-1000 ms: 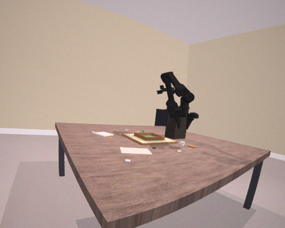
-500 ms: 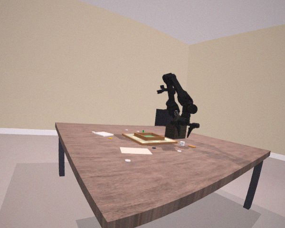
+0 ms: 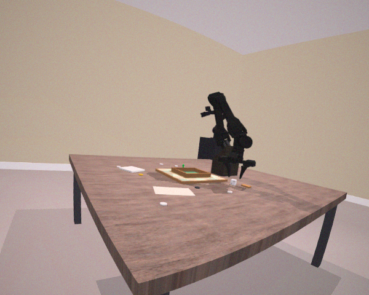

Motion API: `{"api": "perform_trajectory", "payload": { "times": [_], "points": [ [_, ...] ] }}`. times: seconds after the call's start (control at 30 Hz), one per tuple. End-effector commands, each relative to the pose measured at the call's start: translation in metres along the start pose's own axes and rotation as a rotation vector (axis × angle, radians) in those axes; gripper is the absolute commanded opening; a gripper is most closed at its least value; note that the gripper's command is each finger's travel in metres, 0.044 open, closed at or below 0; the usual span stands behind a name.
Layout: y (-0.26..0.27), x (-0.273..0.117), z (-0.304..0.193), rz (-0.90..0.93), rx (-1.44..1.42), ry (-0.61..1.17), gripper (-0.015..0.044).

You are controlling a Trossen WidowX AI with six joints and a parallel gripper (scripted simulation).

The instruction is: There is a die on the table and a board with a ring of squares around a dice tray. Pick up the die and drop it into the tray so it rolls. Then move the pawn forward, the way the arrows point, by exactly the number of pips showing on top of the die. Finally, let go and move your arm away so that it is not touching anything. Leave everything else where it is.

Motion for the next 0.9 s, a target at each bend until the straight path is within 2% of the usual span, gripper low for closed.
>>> {"api": "perform_trajectory", "payload": {
  "times": [0.0,0.4,0.6,0.87],
  "points": [
    [-0.003,0.011,-0.003,-0.012,-0.010,0.008,0.0275],
    [-0.003,0.026,-0.004,-0.014,-0.009,0.008,0.0275],
    [-0.003,0.026,-0.004,-0.014,-0.009,0.008,0.0118],
    [-0.003,0.026,-0.004,-0.014,-0.009,0.008,0.0064]
  ]
}}
Point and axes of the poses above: the point midway between the two fingers, 35 mm back from their tips, its own x axis out along the fingers, its own y axis across the jaws, z = x × y, the point moved 1 cm from there along -x, back along the fingers, and after that the axes turned 3 degrees about x, right-handed, at the moved point
